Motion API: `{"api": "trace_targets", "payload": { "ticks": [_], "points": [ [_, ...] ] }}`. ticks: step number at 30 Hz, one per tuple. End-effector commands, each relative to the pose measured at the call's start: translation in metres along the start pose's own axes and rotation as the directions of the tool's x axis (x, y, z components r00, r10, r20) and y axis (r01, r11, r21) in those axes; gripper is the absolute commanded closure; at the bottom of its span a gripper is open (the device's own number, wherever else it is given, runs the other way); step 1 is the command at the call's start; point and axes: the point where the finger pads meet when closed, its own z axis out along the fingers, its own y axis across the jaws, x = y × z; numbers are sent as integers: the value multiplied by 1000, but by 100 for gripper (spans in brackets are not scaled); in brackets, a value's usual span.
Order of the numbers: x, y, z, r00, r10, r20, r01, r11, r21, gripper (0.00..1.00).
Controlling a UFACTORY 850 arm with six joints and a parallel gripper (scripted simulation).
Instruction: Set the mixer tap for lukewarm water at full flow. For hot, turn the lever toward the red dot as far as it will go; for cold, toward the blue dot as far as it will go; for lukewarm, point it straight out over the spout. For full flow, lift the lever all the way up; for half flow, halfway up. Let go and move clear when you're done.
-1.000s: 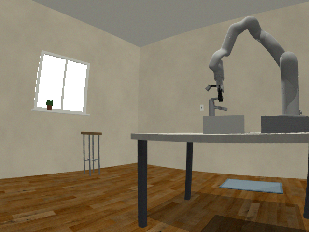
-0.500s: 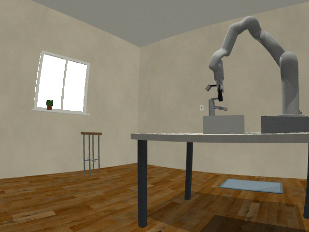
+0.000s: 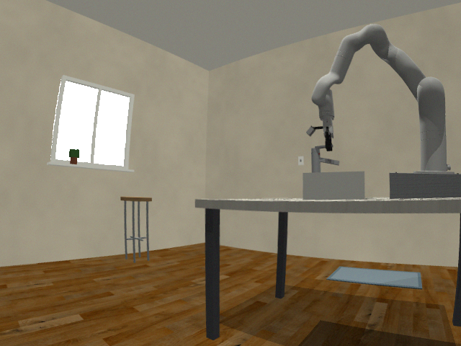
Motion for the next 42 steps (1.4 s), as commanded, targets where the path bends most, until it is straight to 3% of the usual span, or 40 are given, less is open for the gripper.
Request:
{"api": "trace_targets", "payload": {
  "ticks": [1, 16, 42],
  "points": [
    [1, 0, -1, 1000, 0, -2, 0, 1000, -1, 28],
    [1, 0, -6, 1000, 0, -2, 0, 1000, -1, 28],
    [1, 0, -63, 1000, 0, -2, 0, 1000, -1, 28]
  ]
}}
